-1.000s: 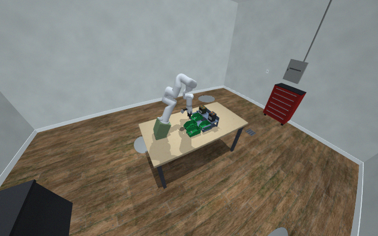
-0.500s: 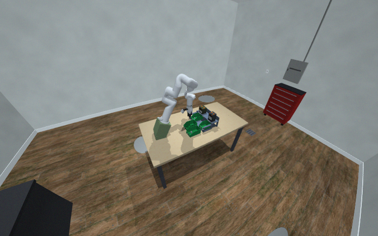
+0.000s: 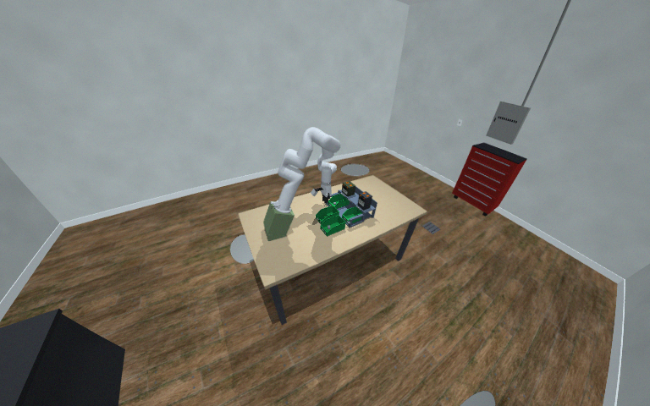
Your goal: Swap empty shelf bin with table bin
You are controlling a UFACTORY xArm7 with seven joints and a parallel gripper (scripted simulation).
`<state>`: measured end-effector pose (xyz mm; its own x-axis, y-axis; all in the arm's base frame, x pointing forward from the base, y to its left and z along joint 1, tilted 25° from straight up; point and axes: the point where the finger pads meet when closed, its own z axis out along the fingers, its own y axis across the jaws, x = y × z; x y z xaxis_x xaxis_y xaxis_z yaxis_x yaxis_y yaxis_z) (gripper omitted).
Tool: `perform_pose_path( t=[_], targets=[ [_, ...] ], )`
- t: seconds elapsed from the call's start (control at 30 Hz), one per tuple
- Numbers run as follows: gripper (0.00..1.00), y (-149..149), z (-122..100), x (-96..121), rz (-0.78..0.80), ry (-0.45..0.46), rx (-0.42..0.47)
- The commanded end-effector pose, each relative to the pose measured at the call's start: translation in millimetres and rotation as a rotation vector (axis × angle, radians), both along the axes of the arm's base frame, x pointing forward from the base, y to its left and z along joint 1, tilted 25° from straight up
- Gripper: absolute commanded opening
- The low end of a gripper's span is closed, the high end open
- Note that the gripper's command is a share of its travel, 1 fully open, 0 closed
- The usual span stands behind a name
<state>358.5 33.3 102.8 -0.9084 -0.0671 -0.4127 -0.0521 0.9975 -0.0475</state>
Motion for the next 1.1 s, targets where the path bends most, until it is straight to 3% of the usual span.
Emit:
perform_pose_path(
  t=[0.0, 1.07],
  targets=[
    [0.26, 0.1, -4.5, 2.9, 0.0, 0.0, 0.001],
    [0.26, -1.5, -48.2, 23.7, 0.0, 0.0, 0.001]
  ],
)
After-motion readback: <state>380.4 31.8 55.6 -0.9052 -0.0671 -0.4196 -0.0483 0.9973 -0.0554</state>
